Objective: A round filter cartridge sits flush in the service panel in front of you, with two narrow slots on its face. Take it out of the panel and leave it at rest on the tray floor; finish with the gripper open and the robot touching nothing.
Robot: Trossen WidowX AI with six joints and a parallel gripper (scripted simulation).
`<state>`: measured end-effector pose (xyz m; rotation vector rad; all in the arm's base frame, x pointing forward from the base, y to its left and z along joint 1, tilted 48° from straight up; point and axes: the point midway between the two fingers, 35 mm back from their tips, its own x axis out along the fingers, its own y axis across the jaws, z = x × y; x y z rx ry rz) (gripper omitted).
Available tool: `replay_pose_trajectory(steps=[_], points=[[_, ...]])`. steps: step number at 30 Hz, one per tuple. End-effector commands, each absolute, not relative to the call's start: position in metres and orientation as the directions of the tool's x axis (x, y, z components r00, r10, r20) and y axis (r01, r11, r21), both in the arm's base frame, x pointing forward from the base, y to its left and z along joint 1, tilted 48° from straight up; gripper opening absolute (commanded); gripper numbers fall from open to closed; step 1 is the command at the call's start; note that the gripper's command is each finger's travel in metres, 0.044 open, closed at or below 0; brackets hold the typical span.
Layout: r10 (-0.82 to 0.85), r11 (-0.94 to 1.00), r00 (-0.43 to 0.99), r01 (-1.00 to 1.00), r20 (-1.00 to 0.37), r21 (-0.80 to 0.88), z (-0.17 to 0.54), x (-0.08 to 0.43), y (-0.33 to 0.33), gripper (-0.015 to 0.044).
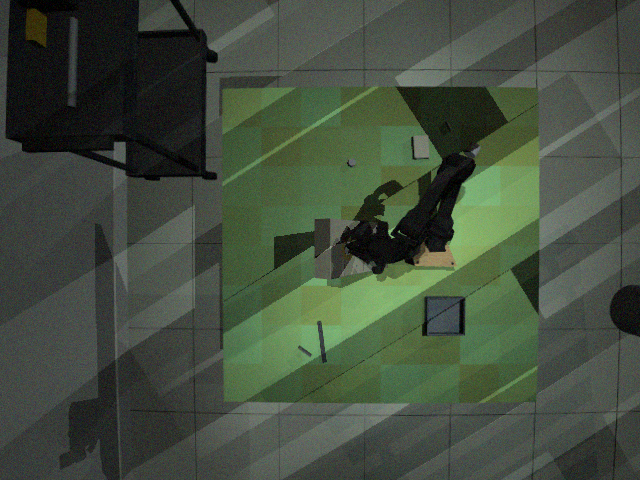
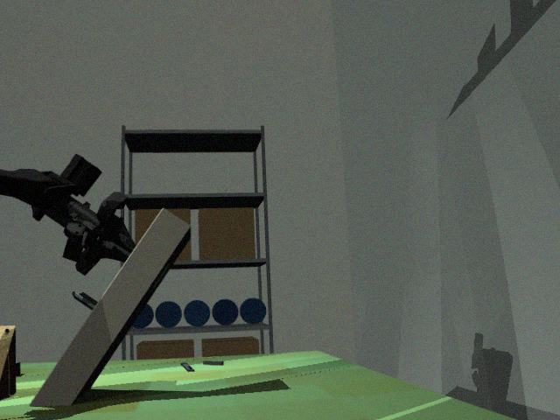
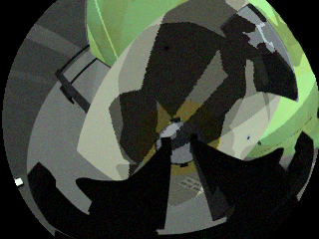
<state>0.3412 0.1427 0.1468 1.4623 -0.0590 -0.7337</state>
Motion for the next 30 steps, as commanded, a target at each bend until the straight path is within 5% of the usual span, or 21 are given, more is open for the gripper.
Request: replay_pose_trajectory(steps=[1, 30], points=[[-0.48, -0.063, 0.784, 0.417, -0.394, 0.907, 0.144, 0.3442, 0.1407, 0.0095], [-0.48, -0.063, 0.784, 0.417, -0.394, 0.907, 0.1406, 0.3512, 0.1364, 0.0095]])
